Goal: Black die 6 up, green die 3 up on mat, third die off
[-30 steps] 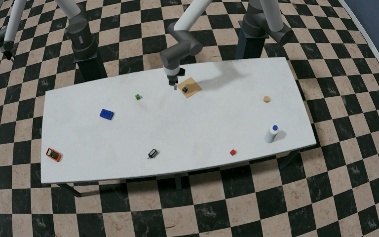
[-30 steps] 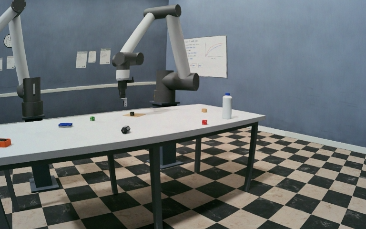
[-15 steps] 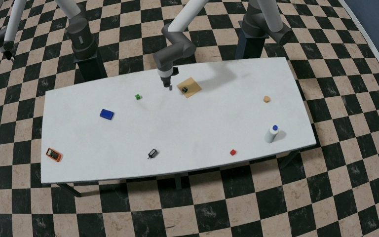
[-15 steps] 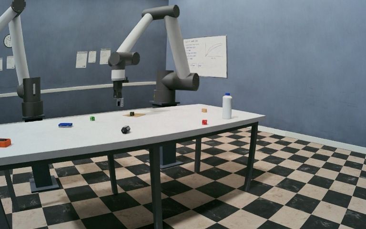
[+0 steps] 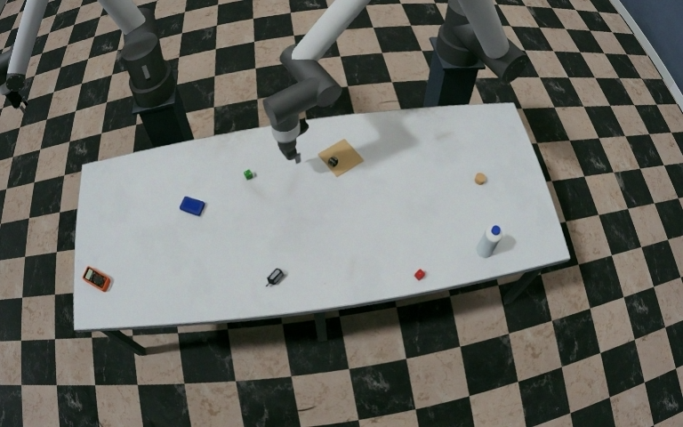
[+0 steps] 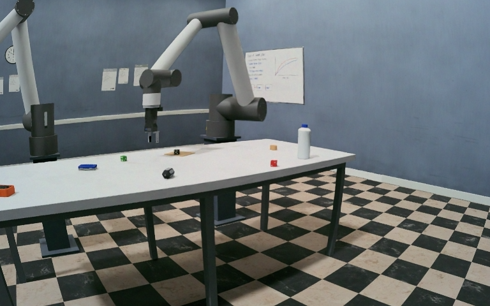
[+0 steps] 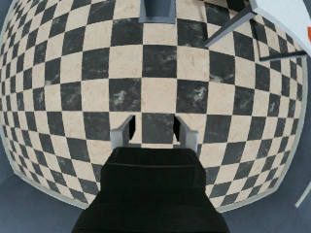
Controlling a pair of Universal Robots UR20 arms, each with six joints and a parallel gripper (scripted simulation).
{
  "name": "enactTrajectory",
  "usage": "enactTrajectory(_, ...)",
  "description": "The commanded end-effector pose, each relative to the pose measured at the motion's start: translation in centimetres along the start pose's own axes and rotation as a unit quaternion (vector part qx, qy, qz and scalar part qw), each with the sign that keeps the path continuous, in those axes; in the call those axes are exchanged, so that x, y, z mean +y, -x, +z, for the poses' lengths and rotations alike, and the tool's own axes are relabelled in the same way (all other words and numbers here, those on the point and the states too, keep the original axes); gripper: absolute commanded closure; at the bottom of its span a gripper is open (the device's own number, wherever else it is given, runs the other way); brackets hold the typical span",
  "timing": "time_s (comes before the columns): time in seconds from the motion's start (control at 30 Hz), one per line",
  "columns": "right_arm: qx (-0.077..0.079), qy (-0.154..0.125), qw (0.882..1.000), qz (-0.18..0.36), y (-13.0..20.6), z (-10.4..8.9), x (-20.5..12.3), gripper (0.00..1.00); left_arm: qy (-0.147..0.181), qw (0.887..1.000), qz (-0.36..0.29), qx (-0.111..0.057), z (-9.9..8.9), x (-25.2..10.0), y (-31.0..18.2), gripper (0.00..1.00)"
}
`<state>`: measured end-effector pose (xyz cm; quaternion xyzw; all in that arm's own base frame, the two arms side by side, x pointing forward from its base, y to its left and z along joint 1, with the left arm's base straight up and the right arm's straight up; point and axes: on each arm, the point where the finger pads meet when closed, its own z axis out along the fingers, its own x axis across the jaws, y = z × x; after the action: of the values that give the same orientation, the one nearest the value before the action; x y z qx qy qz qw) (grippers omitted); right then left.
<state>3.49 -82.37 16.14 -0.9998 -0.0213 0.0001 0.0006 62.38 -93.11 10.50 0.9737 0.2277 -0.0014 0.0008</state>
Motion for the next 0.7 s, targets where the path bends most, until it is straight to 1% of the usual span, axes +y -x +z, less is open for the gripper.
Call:
enactTrajectory(0.0,0.0,0.001,1.0,0.0,0.0,-0.1,0.0,0.0,0.0,0.996,-0.085,0.002,-0.2,1.8,1.0,0.0)
enactTrajectory(0.17,0.0,0.001,1.0,0.0,0.0,-0.1,0.0,0.0,0.0,0.991,-0.133,0.002,-0.2,2.9,1.6,0.0)
enactTrajectory(0.23,0.0,0.001,1.0,0.0,0.0,-0.1,0.0,0.0,0.0,0.986,-0.169,0.002,-0.2,3.8,2.1,0.0)
enactTrajectory(0.37,0.0,0.001,1.0,0.0,0.0,-0.1,0.0,0.0,0.0,0.975,-0.22,0.002,-0.2,5.0,2.8,0.0)
enactTrajectory(0.4,0.0,0.001,1.0,0.0,0.0,-0.1,0.0,0.0,0.0,0.974,-0.224,0.002,-0.2,5.1,2.9,0.0)
enactTrajectory(0.47,0.0,0.001,1.0,0.0,0.0,-0.1,0.0,0.0,0.0,0.966,-0.259,0.002,-0.2,6.0,3.3,0.0)
enactTrajectory(0.53,0.0,0.001,1.0,0.0,0.0,-0.1,0.0,0.0,0.0,0.966,-0.259,0.002,-0.2,6.0,3.3,0.0)
enactTrajectory(0.57,0.0,0.001,1.0,0.0,0.0,-0.1,0.0,0.0,0.0,0.963,-0.268,0.002,-0.2,6.2,3.4,0.0)
enactTrajectory(0.6,0.0,0.001,1.0,0.0,0.0,-0.1,0.0,0.0,0.0,0.952,-0.306,0.002,-0.2,7.2,3.9,0.0)
enactTrajectory(0.63,0.0,0.001,1.0,0.0,0.0,-0.1,0.0,0.0,0.0,0.951,-0.311,0.002,-0.2,7.3,4.0,0.0)
enactTrajectory(0.67,0.0,0.001,1.0,0.0,0.0,-0.1,0.0,0.0,0.0,0.946,-0.324,0.002,-0.2,7.6,4.2,0.0)
